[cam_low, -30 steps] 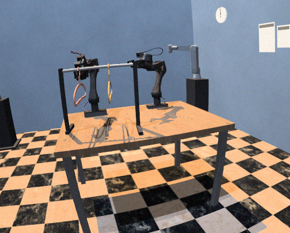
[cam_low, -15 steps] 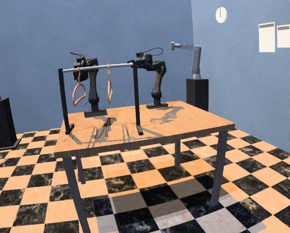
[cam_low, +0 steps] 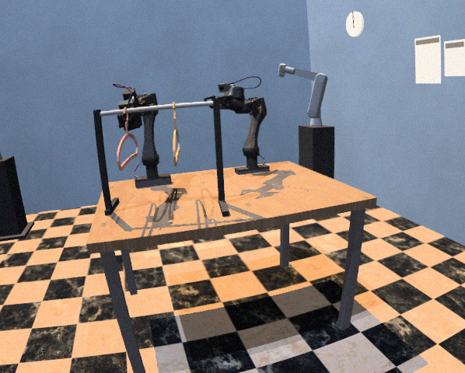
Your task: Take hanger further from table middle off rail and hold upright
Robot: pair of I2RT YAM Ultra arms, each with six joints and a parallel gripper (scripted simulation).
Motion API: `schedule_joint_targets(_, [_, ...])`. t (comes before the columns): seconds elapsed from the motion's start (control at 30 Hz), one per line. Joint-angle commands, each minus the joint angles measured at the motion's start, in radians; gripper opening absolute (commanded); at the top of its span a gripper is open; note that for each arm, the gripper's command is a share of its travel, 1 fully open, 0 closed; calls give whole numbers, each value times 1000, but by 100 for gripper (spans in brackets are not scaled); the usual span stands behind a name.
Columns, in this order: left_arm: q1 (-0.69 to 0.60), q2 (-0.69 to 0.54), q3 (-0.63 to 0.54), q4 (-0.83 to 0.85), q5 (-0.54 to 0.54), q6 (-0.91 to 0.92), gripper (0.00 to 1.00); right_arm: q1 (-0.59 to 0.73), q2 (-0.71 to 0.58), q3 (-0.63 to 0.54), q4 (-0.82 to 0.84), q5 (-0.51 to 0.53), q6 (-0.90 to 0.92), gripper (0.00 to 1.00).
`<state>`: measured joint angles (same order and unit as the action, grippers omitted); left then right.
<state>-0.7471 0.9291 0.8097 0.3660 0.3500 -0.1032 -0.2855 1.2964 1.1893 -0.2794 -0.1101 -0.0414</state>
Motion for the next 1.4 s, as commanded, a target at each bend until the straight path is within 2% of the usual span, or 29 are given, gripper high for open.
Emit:
schedule_joint_targets(0.0, [-1,-4,7,21,-3,-2,100,3,5,57,-15,-1,5,0])
schedule_joint_targets(0.23, [-1,-4,7,21,-3,-2,100,2,26,203,-136,-2,4,0])
schedule_joint_targets(0.33, [-1,-4,7,21,-3,-2,100,3,35,220,-149,0,5,0])
schedule_joint_targets(0.87, [-1,-4,7,-13,84,-18,100,-10,-54,197,-236,15,1,0])
schedule_joint_targets(1.37, [-1,-4,7,-42,216,-28,100,-58,-320,87,-437,-46,-23,0])
